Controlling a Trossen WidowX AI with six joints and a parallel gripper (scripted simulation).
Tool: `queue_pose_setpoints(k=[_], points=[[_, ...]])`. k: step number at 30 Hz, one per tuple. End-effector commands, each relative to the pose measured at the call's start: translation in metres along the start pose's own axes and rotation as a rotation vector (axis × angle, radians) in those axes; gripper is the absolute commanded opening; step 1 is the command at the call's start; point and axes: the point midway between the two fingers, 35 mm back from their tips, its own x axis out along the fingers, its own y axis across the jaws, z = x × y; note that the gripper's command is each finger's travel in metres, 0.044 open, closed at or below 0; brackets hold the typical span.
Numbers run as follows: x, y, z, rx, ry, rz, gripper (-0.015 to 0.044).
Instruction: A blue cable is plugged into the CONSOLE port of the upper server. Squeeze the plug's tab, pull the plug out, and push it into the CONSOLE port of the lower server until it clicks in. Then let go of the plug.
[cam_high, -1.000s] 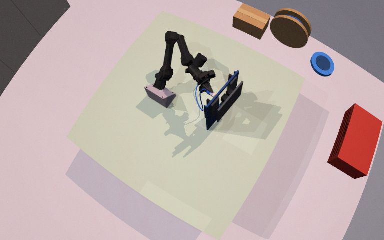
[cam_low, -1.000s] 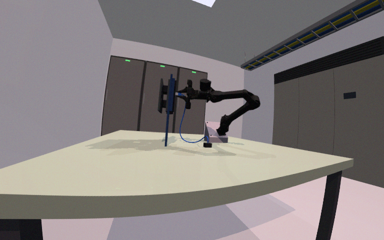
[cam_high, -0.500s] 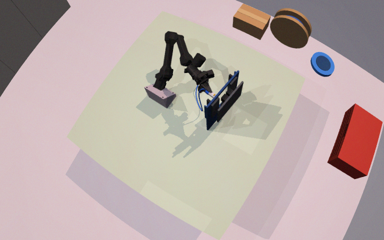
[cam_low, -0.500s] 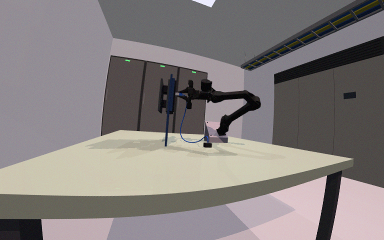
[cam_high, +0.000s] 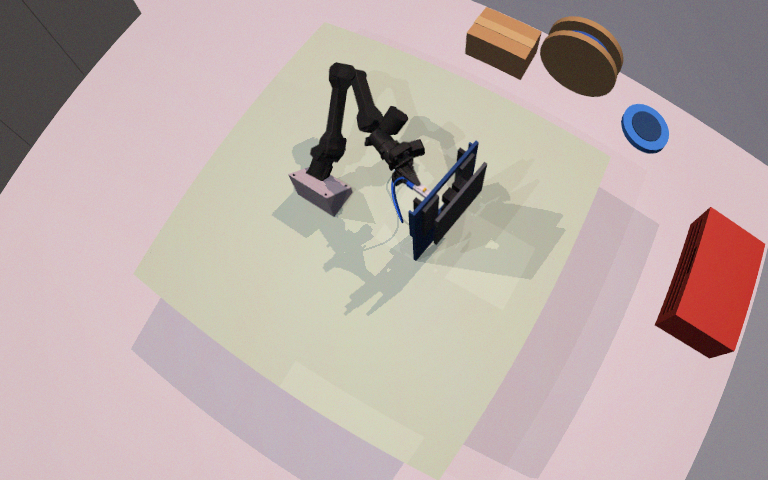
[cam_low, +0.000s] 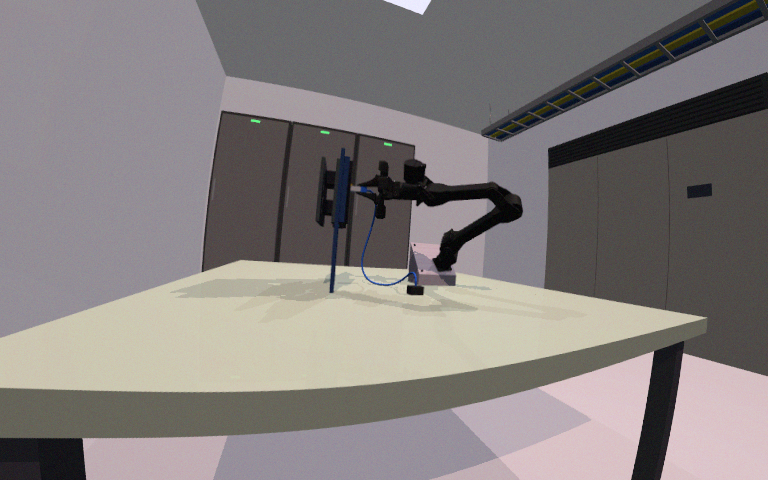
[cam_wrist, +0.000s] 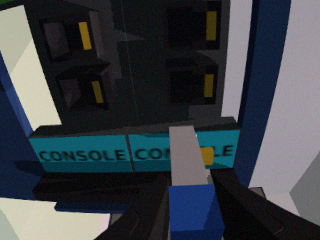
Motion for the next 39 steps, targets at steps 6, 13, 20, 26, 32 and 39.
queue_pose_setpoints(k=[6,13,20,26,32,39], points=[[-0.006,-0.002,-0.004,-0.008,-0.007,-0.008,0.0000],[-0.009,-0.002,-0.009,-0.008,-0.007,-0.007,0.0000],[-0.012,-0.002,-0.014,-0.008,-0.007,-0.007,0.0000],[-0.014,-0.002,-0.018,-0.008,-0.006,-0.007,0.0000],[-0.014,0.004,-0.020,-0.008,-0.006,-0.006,0.0000],[-0.009,0.034,-0.020,-0.008,-0.005,-0.005,0.0000]])
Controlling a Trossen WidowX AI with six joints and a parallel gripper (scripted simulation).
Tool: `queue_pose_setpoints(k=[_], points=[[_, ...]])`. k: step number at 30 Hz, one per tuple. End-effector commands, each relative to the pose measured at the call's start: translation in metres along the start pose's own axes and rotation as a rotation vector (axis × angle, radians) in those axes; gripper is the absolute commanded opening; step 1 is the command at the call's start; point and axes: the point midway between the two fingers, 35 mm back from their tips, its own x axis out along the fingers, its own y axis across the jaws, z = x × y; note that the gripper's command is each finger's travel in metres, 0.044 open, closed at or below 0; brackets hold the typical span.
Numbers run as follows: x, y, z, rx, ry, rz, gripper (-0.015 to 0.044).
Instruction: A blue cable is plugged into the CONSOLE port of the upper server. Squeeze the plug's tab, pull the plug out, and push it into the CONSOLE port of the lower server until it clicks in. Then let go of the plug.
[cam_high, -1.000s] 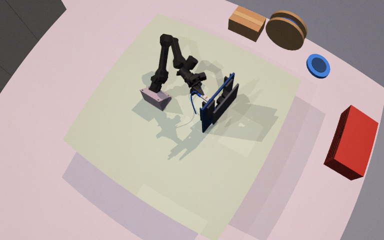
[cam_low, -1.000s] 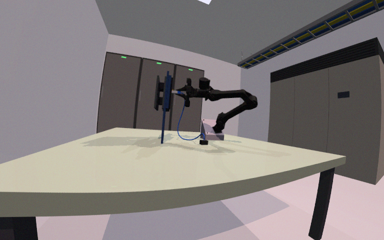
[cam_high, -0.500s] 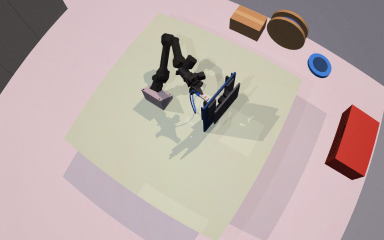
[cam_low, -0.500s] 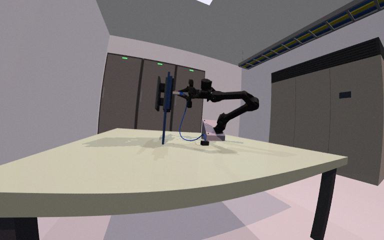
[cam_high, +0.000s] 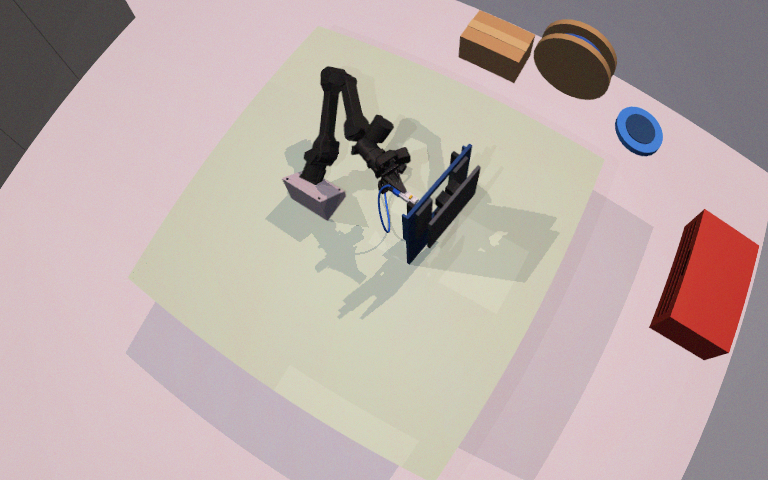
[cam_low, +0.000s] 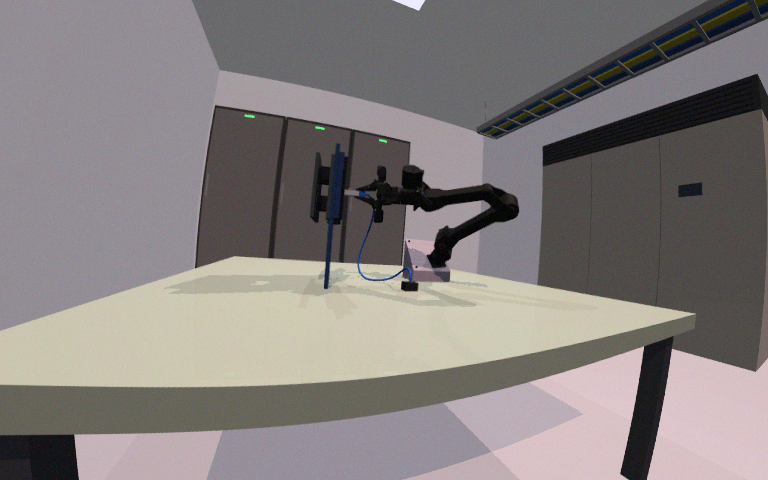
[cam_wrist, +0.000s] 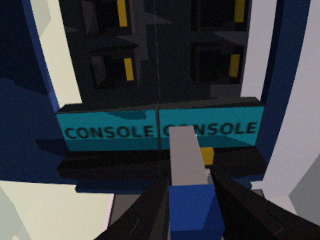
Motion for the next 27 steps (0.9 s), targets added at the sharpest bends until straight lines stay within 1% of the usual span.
queue_pose_setpoints(k=[1,14,27], points=[[0.002,0.014,-0.002,0.007,0.009,-0.004,0.0000],[-0.002,0.064,-0.002,0.009,0.006,-0.007,0.0000],[0.000,0.062,0.004,0.011,0.014,-0.012,0.0000]])
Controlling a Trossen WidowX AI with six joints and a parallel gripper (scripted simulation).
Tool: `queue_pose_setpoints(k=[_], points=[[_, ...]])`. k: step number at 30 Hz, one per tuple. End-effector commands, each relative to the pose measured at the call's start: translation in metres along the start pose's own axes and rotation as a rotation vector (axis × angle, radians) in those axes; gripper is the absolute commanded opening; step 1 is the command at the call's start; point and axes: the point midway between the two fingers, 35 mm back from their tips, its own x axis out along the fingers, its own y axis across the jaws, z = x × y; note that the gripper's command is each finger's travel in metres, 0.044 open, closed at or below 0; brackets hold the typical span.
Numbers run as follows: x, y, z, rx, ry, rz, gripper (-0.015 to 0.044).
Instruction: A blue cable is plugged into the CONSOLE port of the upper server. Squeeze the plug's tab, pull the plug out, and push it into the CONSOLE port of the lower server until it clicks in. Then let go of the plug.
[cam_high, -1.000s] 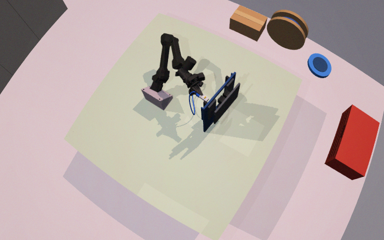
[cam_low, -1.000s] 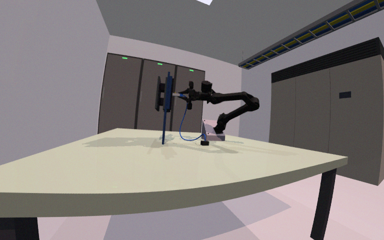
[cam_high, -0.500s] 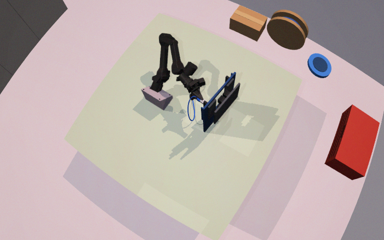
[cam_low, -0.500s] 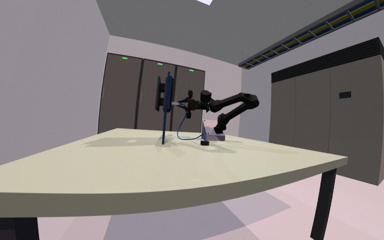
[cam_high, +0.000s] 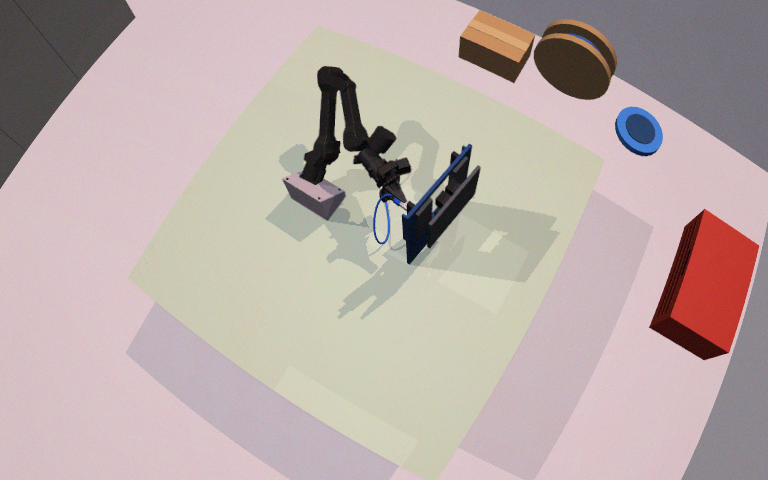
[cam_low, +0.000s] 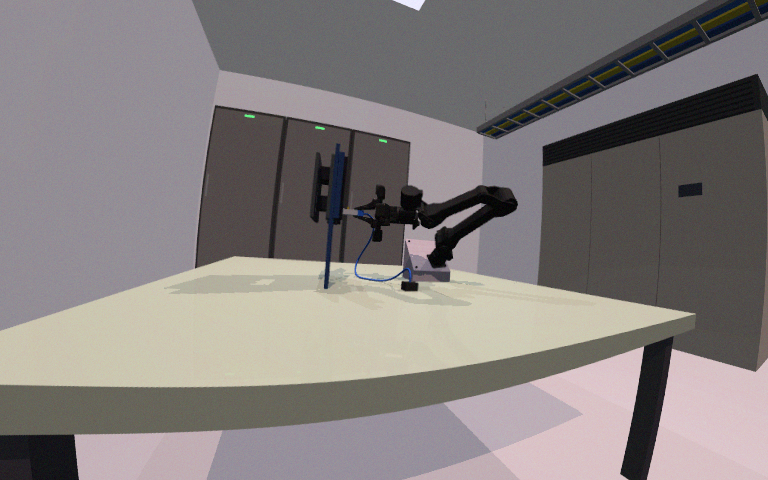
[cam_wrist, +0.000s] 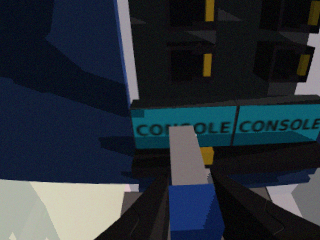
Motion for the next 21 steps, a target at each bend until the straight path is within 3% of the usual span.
queue_pose_setpoints(k=[1,21], points=[[0.0015,-0.0039,0.0028,0.007,0.006,-0.013,0.0000],[0.0092,-0.0051,0.0079,0.008,0.009,-0.016,0.0000]])
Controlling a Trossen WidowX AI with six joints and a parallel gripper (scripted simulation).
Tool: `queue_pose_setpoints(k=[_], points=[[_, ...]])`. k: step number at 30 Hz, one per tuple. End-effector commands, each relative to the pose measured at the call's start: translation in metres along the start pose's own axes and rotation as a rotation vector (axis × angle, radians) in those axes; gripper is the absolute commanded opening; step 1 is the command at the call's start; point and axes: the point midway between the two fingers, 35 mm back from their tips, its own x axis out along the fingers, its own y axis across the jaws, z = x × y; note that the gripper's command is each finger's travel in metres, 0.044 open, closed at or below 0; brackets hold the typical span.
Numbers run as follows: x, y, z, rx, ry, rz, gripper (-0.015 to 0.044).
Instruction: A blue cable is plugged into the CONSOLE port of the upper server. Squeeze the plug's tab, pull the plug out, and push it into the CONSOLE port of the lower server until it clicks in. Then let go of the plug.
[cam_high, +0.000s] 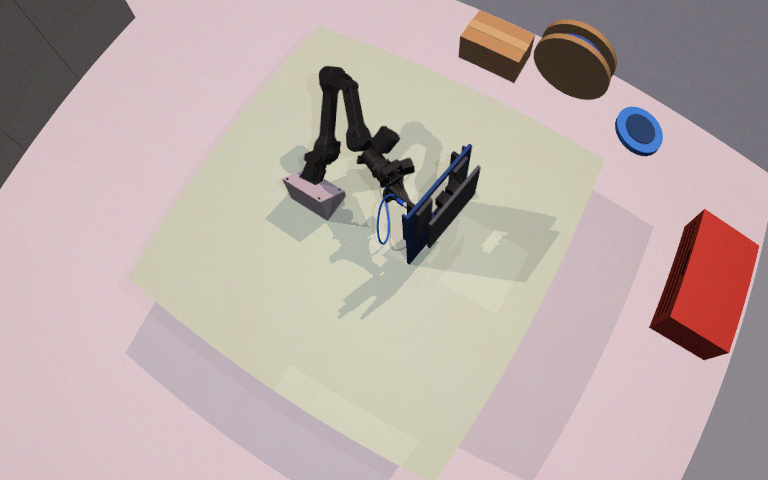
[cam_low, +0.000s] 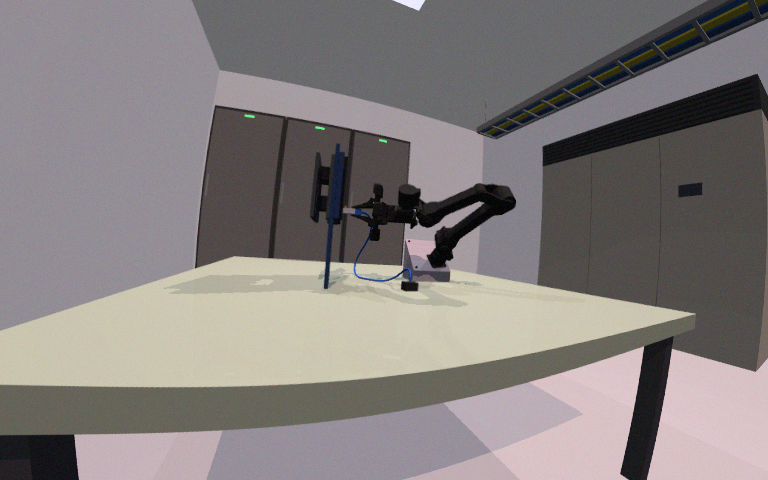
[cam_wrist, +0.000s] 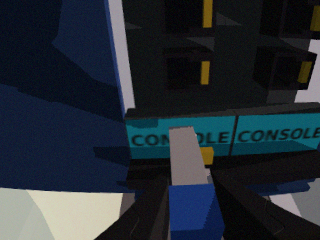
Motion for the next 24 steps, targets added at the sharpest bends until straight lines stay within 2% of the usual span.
queue_pose_setpoints(k=[1,24], points=[[0.0021,-0.0022,0.0014,0.006,0.004,-0.010,0.0000],[0.0105,-0.0023,0.0078,0.007,0.003,-0.011,0.0000]])
